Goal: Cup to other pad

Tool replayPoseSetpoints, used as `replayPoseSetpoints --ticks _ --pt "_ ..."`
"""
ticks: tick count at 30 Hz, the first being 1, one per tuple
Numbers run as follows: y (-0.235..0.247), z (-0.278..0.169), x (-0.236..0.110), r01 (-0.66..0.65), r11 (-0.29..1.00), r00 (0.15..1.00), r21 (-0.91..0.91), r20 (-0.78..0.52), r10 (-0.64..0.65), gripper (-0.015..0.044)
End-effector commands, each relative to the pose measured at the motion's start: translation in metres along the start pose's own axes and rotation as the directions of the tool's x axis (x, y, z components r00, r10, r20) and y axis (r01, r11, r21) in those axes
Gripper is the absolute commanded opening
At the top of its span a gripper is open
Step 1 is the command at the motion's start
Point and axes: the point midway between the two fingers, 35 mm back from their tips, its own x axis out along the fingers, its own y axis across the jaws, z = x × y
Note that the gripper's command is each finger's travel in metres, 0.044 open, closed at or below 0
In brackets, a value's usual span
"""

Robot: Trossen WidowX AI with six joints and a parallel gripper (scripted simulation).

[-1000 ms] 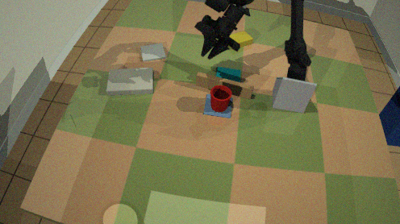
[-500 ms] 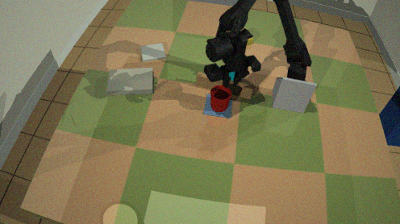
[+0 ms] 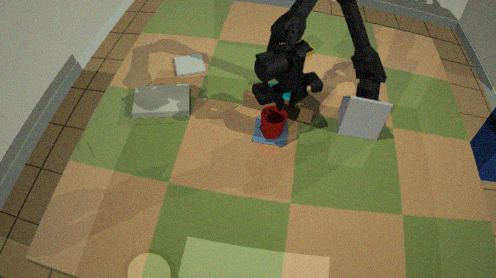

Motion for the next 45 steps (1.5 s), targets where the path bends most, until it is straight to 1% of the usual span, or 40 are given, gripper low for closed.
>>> replayPoseSetpoints --ticks 1,29,35,37,45 --pt "0.0 0.0 0.008 0.002 1.0 1.0 -0.005 0.004 -0.002 0.0148" --pt "-0.002 0.001 0.053 0.004 1.0 1.0 -0.004 0.007 -0.004 0.0148" --pt "-0.003 0.001 0.055 0.004 1.0 1.0 -0.004 0.007 -0.004 0.0148" --pt "-0.002 0.0 0.054 0.005 1.0 1.0 0.0 0.003 -0.005 0.0095" --pt "-0.002 0.0 0.054 0.005 1.0 1.0 0.0 0.003 -0.005 0.0042"
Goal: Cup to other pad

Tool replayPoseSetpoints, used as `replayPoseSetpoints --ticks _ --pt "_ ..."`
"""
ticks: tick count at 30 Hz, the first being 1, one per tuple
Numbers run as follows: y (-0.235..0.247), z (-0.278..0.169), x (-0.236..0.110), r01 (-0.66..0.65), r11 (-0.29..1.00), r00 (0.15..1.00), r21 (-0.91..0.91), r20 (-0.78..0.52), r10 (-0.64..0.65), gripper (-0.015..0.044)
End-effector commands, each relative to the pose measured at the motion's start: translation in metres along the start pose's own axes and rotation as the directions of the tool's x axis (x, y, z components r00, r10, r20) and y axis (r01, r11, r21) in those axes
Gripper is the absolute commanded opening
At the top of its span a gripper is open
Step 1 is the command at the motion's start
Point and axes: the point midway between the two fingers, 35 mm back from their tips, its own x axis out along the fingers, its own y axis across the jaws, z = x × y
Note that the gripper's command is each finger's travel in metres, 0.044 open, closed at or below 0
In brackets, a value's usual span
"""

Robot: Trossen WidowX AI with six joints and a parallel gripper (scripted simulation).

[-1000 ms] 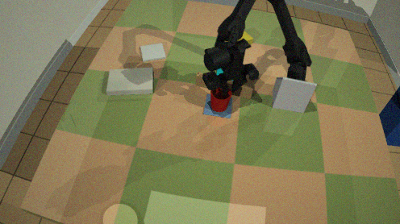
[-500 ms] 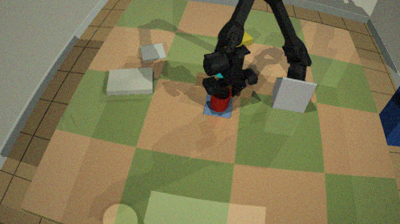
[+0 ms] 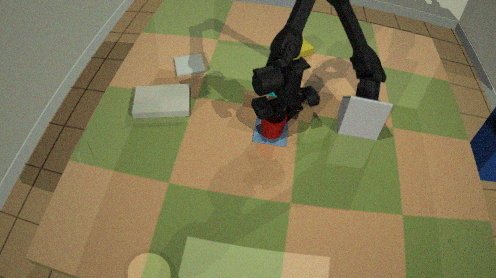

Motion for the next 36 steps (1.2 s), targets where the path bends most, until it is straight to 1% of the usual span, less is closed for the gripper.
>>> replayPoseSetpoints --ticks 1,6,11,31,36 --pt "0.0 0.0 0.0 0.0 1.0 1.0 0.0 0.0 0.0 0.0035" --pt "0.0 0.0 0.0 0.0 1.0 1.0 0.0 0.0 0.0 0.0002" --pt "0.001 0.0 -0.004 -0.001 1.0 1.0 0.0 0.0 0.001 0.0" --pt "0.004 -0.001 -0.077 -0.002 1.0 1.0 -0.003 0.0 0.002 0.0" --pt "0.005 -0.001 -0.082 -0.002 1.0 1.0 -0.004 0.001 0.002 0.0"
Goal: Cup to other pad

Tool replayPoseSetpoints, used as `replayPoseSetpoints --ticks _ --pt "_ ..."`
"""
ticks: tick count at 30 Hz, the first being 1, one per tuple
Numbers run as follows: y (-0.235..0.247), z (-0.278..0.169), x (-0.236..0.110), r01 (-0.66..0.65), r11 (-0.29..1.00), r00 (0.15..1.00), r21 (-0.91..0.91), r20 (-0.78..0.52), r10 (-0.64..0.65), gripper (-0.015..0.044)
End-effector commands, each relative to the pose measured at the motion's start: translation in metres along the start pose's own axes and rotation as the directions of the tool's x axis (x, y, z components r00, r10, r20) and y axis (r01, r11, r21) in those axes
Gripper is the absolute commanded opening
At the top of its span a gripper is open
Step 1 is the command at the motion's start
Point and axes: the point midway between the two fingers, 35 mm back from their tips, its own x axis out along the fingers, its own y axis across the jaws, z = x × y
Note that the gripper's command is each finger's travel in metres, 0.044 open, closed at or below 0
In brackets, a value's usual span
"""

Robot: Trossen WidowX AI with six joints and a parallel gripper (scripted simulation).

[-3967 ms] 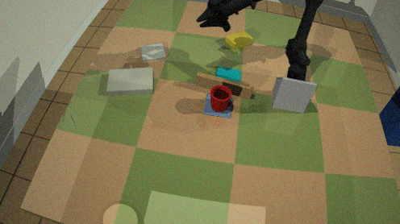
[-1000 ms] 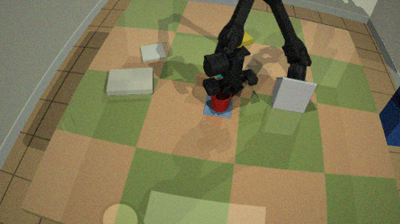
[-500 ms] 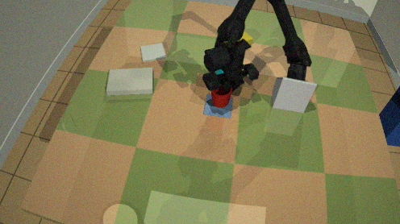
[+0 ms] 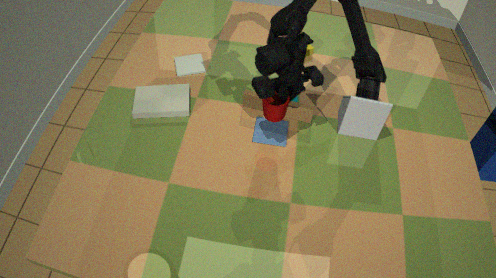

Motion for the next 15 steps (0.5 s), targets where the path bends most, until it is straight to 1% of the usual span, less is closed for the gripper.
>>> replayPoseSetpoints --ticks 1,15 --pt "0.0 0.0001 -0.0038 0.003 1.0 1.0 0.004 -0.003 -0.003 0.0" --pt "0.0001 0.0004 -0.0015 0.001 1.0 1.0 0.001 0.0 -0.001 0.0"
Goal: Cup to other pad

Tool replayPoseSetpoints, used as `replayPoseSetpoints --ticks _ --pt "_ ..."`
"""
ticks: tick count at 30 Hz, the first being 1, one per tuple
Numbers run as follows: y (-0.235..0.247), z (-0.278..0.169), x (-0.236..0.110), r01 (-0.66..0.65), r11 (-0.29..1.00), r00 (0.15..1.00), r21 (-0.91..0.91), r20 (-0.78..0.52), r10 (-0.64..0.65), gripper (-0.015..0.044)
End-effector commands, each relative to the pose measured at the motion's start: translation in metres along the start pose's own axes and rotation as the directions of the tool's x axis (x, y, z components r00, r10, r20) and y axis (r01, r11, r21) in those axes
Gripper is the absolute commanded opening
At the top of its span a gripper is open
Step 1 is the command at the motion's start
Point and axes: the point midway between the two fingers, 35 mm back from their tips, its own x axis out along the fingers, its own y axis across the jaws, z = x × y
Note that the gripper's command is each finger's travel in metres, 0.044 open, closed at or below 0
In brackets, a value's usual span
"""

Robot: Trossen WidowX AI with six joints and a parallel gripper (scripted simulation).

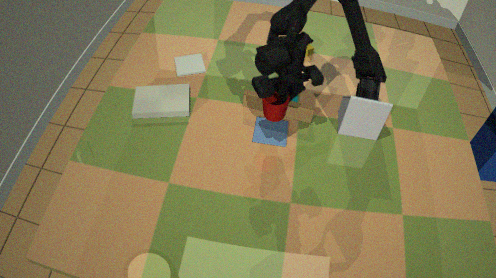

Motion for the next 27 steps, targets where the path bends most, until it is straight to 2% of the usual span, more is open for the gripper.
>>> replayPoseSetpoints --ticks 1,27 --pt "0.0 0.0 0.0 0.0 1.0 1.0 0.0 0.0 0.0 0.0" --pt "-0.027 0.036 -0.002 0.003 1.0 1.0 0.002 -0.001 -0.003 0.0"
